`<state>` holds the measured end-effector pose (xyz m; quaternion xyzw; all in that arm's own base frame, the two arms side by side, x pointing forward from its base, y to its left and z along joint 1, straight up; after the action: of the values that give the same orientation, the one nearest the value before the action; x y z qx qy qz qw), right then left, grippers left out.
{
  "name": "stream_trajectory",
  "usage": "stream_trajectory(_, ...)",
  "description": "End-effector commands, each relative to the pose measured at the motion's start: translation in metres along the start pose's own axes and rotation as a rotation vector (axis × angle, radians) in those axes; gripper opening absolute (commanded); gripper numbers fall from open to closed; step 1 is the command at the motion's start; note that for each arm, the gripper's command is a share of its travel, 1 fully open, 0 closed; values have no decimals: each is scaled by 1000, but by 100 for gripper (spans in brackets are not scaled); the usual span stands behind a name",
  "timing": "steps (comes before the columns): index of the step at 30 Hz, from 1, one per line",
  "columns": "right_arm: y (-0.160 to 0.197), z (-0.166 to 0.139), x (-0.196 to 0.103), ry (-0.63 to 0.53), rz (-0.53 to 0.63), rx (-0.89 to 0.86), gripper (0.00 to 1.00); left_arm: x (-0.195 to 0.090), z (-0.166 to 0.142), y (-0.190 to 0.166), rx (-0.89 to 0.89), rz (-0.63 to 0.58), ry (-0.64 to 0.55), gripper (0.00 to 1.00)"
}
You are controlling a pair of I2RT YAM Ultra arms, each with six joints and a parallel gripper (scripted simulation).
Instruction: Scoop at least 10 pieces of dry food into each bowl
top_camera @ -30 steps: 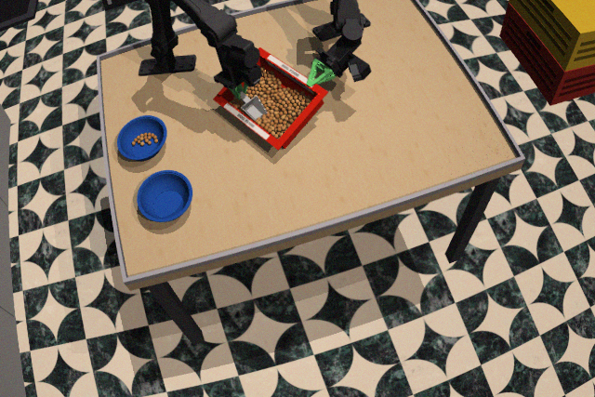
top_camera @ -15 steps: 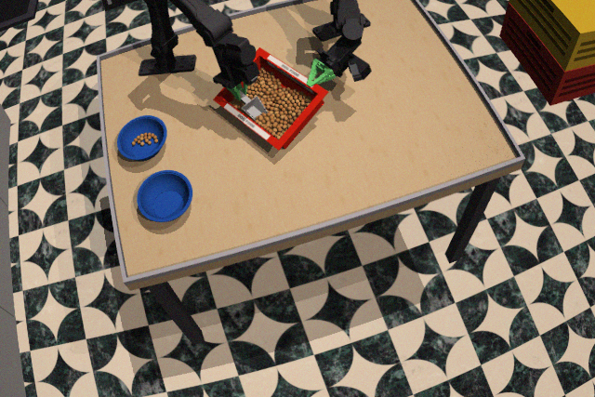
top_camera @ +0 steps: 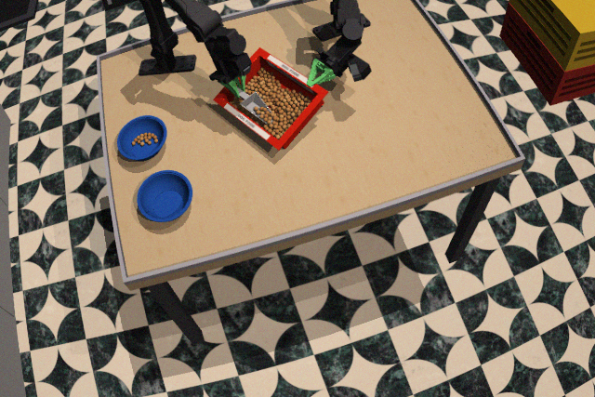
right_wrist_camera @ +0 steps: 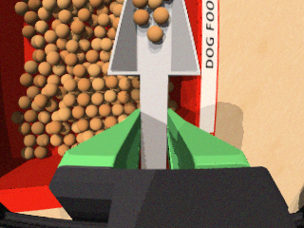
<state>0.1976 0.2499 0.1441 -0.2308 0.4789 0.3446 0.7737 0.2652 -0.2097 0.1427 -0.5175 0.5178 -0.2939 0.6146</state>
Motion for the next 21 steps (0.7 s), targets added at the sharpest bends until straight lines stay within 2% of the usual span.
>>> stream_trajectory(1, 2, 15, -14, -160, -10, 3, 0, -5, 5, -37, 106, -100, -17, 0)
stream_trajectory(8, 2, 7, -16, -252, -16, 5, 0, -5, 5, -37, 106, -100, -17, 0)
stream_trajectory(11, 3, 3, -16, -218, -13, 0, 0, -5, 5, -37, 106, -100, -17, 0)
stream_trajectory(12, 2, 4, -16, -275, -18, 4, 0, -5, 5, -37, 106, -100, -17, 0)
stream_trajectory(21, 3, -10, -17, -399, -26, 7, 0, -5, 5, -37, 106, -100, -17, 0)
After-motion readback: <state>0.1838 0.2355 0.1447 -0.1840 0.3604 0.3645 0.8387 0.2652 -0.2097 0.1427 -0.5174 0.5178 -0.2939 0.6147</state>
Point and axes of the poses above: on each arm, the point where the finger pads meet when closed, its own x axis out along the fingers, its own y axis across the jaws, z = x × y, the point moved 7 cm from there along -x, back along the fingers, and after that the axes turned 4 degrees about -x, right-handed, at the moved point
